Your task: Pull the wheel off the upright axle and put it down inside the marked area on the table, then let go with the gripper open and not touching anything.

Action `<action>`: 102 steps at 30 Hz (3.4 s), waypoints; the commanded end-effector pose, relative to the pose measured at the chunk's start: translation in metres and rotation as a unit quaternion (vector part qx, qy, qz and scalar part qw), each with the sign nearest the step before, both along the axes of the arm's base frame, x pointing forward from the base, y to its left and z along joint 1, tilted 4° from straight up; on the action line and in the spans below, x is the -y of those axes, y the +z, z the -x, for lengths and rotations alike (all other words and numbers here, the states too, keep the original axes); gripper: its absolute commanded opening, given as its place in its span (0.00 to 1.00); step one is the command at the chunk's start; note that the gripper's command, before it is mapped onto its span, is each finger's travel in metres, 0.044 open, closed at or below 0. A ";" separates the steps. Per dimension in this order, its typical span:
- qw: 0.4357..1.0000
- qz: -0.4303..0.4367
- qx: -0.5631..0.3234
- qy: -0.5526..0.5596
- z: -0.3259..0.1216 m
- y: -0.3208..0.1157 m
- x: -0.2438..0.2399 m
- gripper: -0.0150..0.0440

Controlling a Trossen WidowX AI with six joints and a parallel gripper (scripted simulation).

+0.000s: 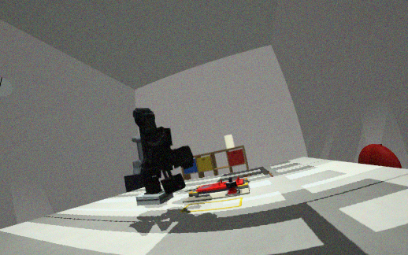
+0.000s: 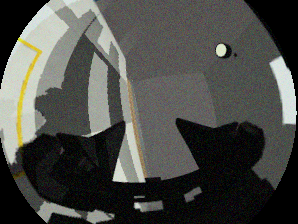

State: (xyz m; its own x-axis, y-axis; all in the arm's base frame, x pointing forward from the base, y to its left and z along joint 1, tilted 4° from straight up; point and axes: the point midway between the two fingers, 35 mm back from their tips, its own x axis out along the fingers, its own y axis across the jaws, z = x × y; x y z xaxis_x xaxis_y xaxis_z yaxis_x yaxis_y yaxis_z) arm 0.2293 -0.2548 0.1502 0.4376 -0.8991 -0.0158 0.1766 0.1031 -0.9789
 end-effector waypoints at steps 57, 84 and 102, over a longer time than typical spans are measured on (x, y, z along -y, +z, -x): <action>0.734 -0.645 -0.199 -0.076 -0.127 -0.022 -0.225 0.76; 0.735 -0.643 -0.201 -0.078 -0.130 -0.092 -0.226 0.63; 0.734 -0.644 -0.201 -0.078 -0.130 -0.090 -0.226 0.25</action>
State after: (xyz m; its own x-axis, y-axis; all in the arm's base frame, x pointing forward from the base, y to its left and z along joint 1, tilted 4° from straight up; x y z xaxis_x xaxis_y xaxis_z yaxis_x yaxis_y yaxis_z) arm 0.3593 -0.0289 0.0589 0.0595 -0.0638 -0.9962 0.0080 0.9980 -0.0634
